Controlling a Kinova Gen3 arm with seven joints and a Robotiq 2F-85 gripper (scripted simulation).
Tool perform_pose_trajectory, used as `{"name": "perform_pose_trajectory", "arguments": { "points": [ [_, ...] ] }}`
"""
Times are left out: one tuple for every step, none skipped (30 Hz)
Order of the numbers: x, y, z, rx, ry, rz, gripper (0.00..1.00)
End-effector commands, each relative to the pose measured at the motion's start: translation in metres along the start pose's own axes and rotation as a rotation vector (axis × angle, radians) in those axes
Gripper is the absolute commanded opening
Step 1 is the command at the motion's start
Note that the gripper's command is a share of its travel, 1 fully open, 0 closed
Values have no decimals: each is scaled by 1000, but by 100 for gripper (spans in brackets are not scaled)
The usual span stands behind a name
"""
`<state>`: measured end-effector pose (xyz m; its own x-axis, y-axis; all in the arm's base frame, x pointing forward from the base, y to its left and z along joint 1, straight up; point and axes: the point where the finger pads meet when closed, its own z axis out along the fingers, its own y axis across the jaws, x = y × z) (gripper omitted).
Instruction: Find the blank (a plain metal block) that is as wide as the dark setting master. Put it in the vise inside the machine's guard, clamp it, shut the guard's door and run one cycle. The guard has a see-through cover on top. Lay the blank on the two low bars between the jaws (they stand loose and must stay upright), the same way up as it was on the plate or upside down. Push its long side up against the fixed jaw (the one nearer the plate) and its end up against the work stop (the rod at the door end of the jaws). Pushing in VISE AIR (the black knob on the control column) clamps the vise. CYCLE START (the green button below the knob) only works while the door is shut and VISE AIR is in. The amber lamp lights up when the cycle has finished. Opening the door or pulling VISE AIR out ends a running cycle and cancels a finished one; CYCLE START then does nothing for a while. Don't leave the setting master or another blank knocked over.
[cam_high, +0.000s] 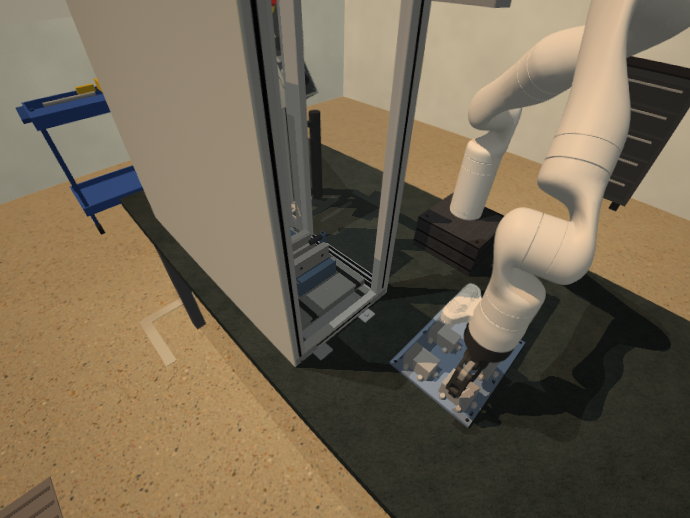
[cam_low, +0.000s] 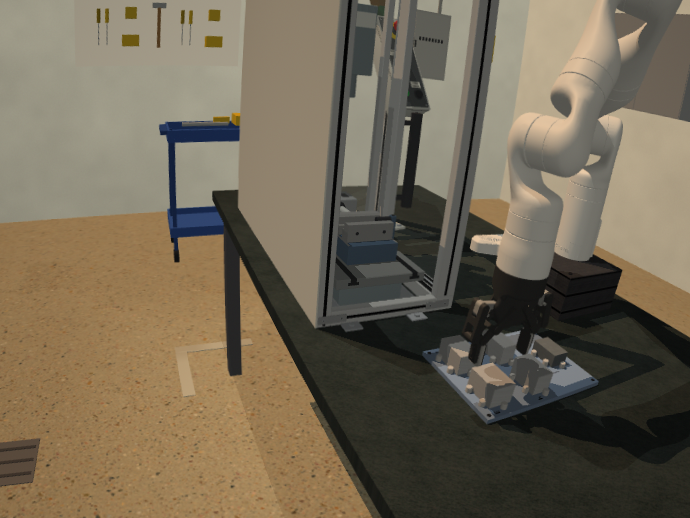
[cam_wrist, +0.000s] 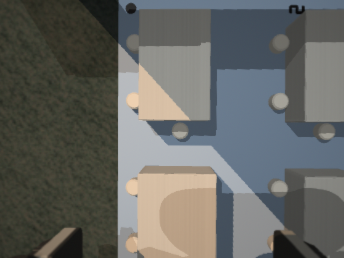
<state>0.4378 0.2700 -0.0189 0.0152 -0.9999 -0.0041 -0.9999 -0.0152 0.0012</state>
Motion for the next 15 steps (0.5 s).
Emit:
{"name": "perform_pose_trajectory", "arguments": {
  "points": [
    [-1,-1,8,2,-2,0,100],
    [-1,-1,8,2,-2,0,100],
    [-1,-1,8,2,-2,0,100],
    [-1,-1,8,2,-2,0,100],
    [-1,-1,8,2,-2,0,100],
    [-1,-1,8,2,-2,0,100],
    [-1,-1,8,2,-2,0,100],
    [-1,-1,8,2,-2,0,100],
    [-1,-1,8,2,-2,0,100],
    [-1,-1,8,2,-2,0,100],
    [-1,-1,10,2,-2,0,100],
    [-1,-1,12,2,-2,0,100],
    [-1,-1,14,2,-2,0,100],
    [-1,-1,16,2,-2,0,100],
    [-1,-1,18,2,-2,0,100]
  ]
}}
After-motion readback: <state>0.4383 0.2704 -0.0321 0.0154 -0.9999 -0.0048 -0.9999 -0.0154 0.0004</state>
